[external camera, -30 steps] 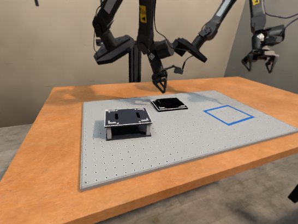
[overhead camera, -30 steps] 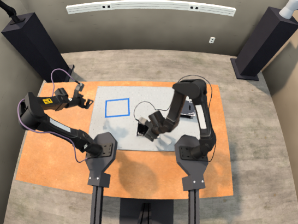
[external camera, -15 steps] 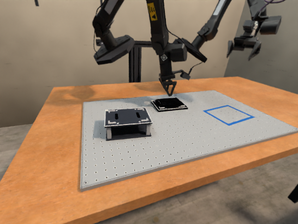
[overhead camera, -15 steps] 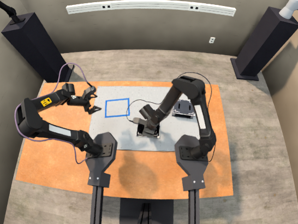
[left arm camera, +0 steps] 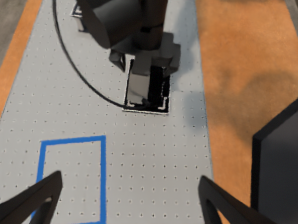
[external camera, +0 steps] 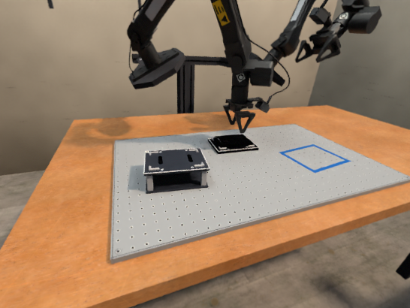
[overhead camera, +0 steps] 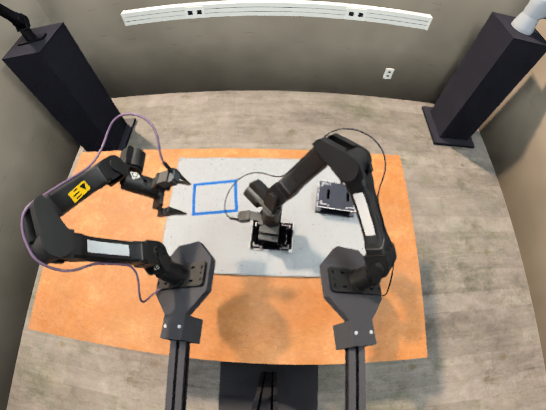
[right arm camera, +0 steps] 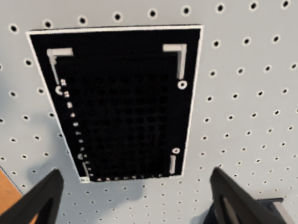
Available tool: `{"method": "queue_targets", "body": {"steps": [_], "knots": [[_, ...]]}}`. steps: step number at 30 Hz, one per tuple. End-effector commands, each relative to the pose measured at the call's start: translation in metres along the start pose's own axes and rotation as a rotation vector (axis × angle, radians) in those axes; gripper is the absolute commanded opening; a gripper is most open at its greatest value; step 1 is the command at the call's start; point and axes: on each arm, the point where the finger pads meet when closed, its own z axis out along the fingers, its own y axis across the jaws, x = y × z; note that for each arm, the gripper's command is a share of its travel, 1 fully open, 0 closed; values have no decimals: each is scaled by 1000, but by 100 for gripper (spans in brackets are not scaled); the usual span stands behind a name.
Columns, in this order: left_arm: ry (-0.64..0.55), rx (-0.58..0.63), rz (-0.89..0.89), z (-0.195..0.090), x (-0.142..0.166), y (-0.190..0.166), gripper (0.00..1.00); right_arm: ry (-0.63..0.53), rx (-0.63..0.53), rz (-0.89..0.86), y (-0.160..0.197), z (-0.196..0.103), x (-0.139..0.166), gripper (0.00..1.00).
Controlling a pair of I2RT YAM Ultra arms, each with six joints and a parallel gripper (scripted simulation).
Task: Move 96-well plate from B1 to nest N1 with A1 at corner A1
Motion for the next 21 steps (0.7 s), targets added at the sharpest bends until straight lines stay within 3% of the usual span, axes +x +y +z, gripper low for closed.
{"method": "queue_targets", "body": {"steps": [1,21], "knots": [[-21,-16,42,-12,-11,3,100,29,-19,-47,8,-2,0,100],[-13,-8,33,-11,-8,2,100,27,-14,-37,7,17,0,100]]}}
